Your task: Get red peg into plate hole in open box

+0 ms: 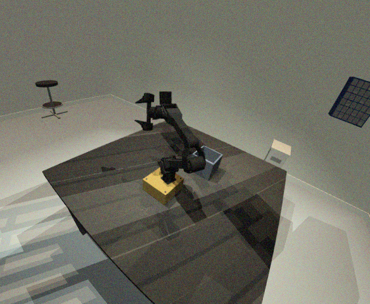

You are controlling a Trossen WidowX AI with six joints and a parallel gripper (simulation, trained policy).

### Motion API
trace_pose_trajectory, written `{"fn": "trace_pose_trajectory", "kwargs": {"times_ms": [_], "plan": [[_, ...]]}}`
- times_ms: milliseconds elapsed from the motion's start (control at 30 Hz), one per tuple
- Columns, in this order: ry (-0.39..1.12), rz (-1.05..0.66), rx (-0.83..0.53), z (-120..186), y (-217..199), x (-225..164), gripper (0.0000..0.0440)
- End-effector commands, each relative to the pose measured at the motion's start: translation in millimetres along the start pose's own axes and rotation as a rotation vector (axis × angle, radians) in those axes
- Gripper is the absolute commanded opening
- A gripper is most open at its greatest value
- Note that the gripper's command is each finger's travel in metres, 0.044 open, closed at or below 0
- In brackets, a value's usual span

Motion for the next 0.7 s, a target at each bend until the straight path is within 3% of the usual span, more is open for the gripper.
{"fn": "trace_pose_trajectory", "kwargs": {"times_ms": [0,667], "plan": [[-0.092,-0.089,-0.057,-4.0,-5.5,15.9,0.044],[-0.561,-0.516,-0.339,5.1,-46.1,87.5,0.044]]}}
Point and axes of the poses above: the point midway between the two fingers, 35 mm back from their tips, its own z axis back along the fingers, its own y axis across the jaws, x = y × z, the point moved 7 cm from there along z, back along the fingers, and after that the axes turned 7 degrees about z, right-handed, at the moved point
